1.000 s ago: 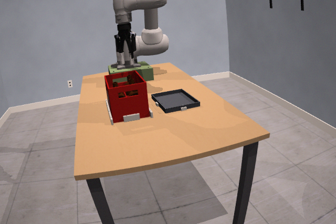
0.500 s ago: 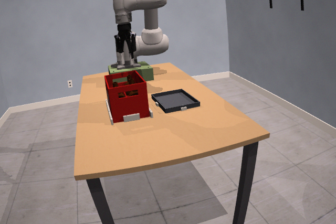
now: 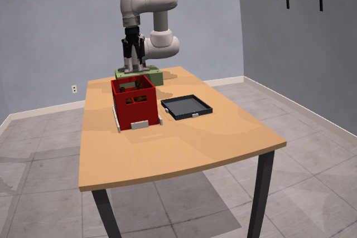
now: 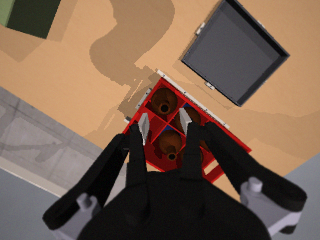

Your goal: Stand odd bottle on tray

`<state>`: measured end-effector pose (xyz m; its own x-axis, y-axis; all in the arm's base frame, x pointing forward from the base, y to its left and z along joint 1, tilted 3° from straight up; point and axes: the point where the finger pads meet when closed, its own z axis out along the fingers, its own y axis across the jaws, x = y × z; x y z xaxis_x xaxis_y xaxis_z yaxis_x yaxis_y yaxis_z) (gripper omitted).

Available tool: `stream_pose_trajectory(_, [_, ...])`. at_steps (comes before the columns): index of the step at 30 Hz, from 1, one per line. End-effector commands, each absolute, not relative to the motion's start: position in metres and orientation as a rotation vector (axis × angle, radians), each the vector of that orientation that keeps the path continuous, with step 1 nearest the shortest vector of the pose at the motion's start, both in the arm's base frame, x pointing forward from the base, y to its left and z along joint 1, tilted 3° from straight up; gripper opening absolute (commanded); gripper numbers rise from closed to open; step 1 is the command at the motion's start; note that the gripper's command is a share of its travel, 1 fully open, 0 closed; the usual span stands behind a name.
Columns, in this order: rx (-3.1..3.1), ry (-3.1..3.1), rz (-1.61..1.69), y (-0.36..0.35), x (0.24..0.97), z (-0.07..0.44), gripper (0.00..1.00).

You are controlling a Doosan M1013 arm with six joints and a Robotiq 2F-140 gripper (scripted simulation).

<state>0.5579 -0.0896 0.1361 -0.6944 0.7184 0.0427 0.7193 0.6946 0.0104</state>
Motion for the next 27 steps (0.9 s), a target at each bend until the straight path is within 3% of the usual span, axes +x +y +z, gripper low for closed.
stream_pose_trajectory(1, [-1.215,-2.856,-0.043,-0.086,0.558,0.128,0.38])
stream_pose_trajectory(27, [-1.215,-2.856,-0.043,-0.085,0.557,0.104,0.38])
